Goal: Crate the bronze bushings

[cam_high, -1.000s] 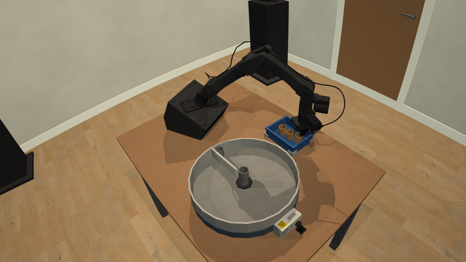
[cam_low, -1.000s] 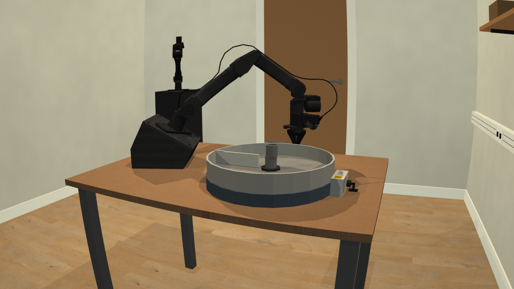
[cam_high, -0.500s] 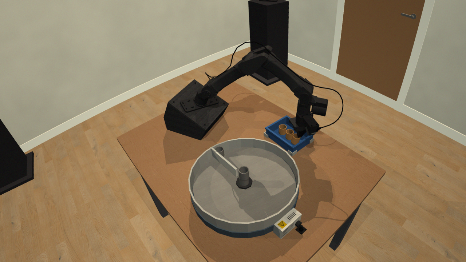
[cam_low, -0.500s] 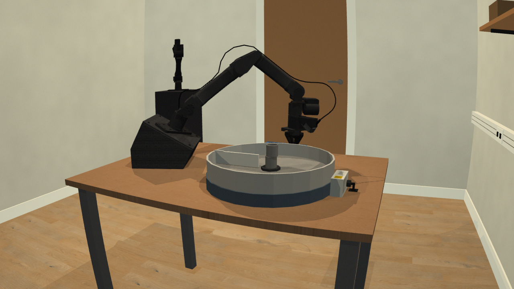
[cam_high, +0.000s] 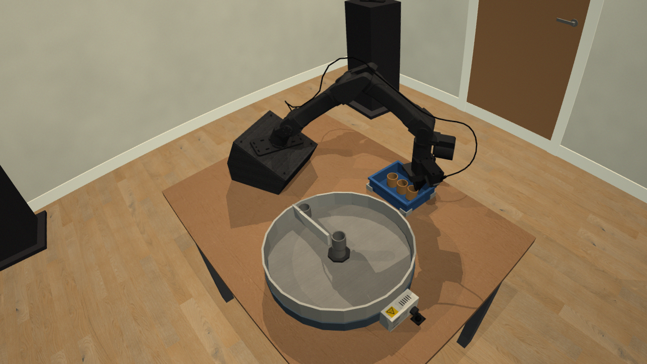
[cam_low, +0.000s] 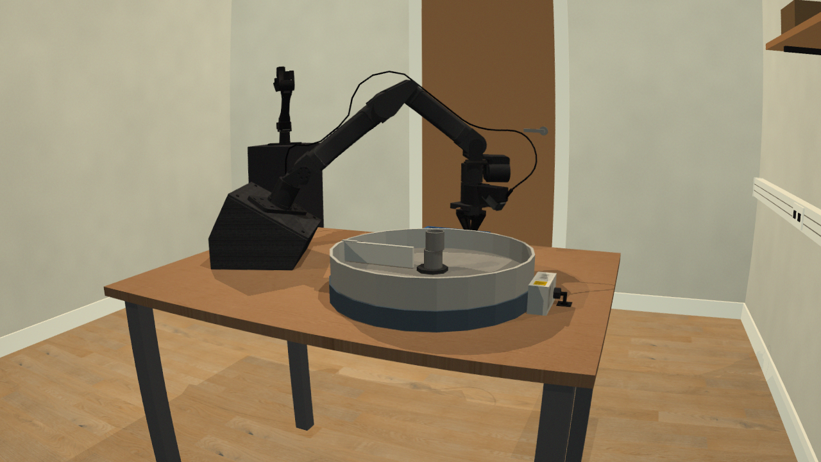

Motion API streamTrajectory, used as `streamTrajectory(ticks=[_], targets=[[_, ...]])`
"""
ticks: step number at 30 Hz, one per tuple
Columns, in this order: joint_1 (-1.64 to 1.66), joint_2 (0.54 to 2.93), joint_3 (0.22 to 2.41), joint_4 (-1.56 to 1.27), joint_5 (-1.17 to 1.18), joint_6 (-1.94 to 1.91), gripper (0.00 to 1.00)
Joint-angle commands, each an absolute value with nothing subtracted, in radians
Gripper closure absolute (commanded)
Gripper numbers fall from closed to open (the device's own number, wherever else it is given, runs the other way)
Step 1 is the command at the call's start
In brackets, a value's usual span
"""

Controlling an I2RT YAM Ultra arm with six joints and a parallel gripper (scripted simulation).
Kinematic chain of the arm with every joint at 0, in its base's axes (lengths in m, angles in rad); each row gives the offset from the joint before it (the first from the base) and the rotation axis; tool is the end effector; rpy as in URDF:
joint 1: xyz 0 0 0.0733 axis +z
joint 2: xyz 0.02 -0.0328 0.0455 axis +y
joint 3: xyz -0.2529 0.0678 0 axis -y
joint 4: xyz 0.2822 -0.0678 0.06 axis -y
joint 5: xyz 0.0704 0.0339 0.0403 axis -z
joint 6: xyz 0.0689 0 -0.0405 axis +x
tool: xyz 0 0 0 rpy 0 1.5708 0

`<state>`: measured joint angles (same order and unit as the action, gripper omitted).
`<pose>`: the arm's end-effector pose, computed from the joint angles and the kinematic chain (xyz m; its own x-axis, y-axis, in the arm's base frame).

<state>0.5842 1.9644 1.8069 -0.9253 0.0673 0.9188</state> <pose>0.3941 0.2564 0.2444 -0.8636 0.3798 -0.3317 0.2677 0.9028 0.3366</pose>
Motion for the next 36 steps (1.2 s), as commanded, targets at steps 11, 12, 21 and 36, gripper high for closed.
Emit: streamTrajectory(ticks=[11, 12, 21, 36], targets=[[0.582, 1.924, 1.830, -0.922, 0.064, 0.910, 1.00], [0.582, 1.924, 1.830, -0.922, 0.064, 0.910, 1.00], [0.583, 1.924, 1.834, -0.925, 0.064, 0.910, 1.00], [0.585, 1.935, 1.846, -0.941, 0.065, 0.912, 1.00]])
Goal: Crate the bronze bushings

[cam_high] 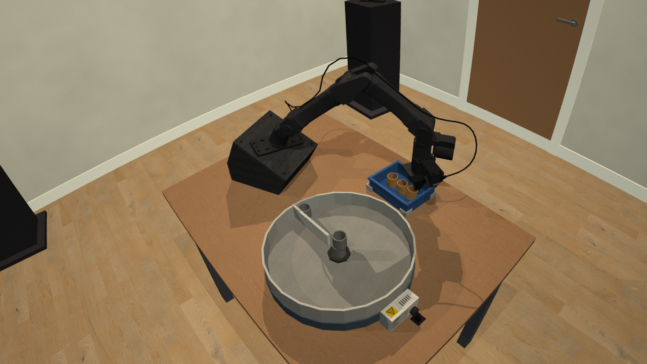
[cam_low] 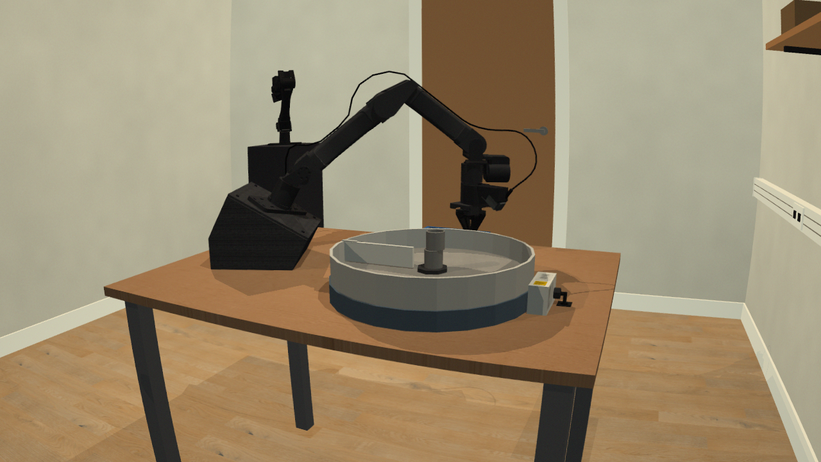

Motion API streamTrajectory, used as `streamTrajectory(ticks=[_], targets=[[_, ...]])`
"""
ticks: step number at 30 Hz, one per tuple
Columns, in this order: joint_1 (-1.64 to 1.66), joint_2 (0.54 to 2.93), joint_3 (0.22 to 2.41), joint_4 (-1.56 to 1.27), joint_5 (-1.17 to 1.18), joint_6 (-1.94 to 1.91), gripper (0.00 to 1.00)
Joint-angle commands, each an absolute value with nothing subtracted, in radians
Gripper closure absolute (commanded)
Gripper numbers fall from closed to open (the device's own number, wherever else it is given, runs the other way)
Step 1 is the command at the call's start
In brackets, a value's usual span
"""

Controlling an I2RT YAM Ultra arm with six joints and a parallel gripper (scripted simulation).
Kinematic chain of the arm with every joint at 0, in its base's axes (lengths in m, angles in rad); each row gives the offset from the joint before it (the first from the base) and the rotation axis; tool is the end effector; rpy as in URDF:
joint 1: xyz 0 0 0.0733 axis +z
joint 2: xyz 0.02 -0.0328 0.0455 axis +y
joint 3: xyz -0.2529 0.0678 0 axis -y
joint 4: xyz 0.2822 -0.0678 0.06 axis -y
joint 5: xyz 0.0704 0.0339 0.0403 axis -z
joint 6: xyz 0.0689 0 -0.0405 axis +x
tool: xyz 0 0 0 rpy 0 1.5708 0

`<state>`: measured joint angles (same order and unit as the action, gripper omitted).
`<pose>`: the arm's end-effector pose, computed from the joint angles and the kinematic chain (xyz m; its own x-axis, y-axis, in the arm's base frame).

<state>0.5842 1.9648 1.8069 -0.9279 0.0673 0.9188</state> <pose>0.3939 0.2562 0.2440 -0.8644 0.3792 -0.3302 0.2686 0.9033 0.3345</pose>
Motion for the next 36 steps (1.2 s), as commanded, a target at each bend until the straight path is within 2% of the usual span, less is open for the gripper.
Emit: streamTrajectory(ticks=[1, 36], targets=[[0.585, 1.935, 1.846, -0.941, 0.065, 0.912, 1.00], [0.585, 1.959, 1.852, -0.942, 0.065, 0.912, 1.00]])
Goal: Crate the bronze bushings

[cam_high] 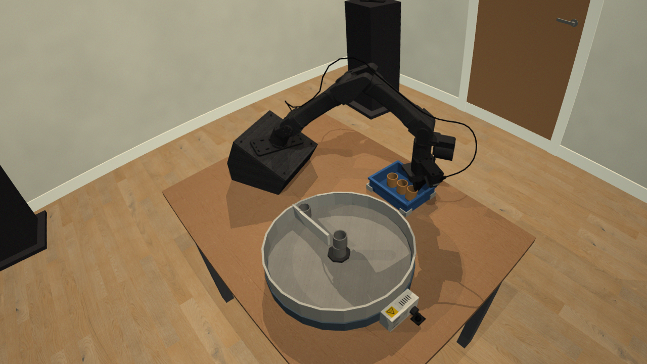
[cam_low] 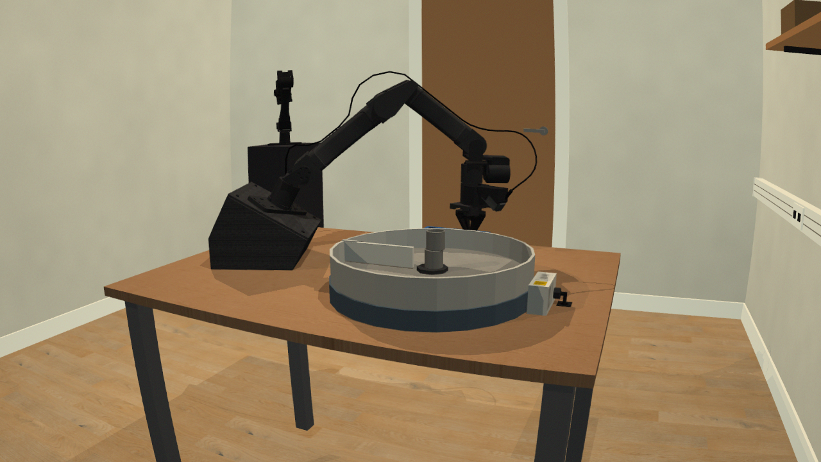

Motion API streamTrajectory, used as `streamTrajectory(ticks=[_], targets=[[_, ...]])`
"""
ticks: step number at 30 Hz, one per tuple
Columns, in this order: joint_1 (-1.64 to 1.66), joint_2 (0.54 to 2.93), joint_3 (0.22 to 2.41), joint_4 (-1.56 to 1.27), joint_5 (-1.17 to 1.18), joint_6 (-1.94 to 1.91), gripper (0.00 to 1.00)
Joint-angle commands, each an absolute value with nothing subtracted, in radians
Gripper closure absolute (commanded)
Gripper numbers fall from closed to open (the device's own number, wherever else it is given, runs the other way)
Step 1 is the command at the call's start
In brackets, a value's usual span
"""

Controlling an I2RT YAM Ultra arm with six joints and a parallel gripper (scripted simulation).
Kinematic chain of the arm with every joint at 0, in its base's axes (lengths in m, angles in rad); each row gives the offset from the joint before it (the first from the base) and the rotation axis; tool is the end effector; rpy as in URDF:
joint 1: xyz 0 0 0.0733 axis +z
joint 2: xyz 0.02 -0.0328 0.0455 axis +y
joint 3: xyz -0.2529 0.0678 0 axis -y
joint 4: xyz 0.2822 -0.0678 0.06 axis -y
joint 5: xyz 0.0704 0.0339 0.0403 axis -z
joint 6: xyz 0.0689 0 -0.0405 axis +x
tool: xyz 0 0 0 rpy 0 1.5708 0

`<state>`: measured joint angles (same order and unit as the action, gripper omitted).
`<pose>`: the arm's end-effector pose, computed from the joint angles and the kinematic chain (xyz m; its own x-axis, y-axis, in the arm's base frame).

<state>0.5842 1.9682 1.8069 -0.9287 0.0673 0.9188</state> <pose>0.3942 0.2564 0.2424 -0.8655 0.3785 -0.3280 0.2697 0.9041 0.3314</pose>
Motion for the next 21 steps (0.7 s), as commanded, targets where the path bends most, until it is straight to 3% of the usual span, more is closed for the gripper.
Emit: streamTrajectory(ticks=[1, 21], targets=[[0.585, 1.959, 1.852, -0.942, 0.065, 0.912, 1.00], [0.585, 1.956, 1.864, -0.940, 0.065, 0.912, 1.00]])
